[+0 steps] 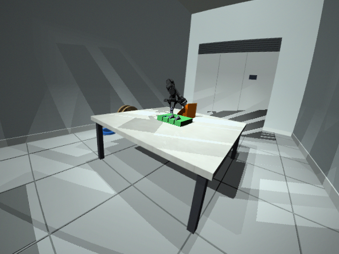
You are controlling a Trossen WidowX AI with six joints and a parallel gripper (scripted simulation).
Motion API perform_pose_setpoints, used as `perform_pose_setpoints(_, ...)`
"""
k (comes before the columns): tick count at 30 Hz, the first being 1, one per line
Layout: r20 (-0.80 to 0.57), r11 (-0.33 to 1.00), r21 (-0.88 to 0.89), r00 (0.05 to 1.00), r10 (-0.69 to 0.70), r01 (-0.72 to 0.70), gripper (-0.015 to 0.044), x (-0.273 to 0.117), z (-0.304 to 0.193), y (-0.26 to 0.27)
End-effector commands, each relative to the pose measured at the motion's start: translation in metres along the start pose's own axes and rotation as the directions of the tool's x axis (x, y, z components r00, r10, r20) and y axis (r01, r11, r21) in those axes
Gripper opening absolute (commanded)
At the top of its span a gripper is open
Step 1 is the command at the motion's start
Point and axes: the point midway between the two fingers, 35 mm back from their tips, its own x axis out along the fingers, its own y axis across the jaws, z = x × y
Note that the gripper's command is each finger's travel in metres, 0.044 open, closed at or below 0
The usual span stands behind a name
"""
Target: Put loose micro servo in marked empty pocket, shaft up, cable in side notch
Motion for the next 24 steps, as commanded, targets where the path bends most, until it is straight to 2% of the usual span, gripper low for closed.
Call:
perform_pose_setpoints(1,0.003,0.991,-0.137,1.0,-0.006,0.006,0.0,-0.0009,0.0002,-0.0011)
perform_pose_setpoints(12,0.003,0.868,-0.497,1.0,-0.006,0.007,0.0,-0.0009,0.0002,-0.0011)
perform_pose_setpoints(24,0.003,0.593,-0.805,1.0,-0.006,0.006,0.0,-0.0009,0.0002,-0.0011)
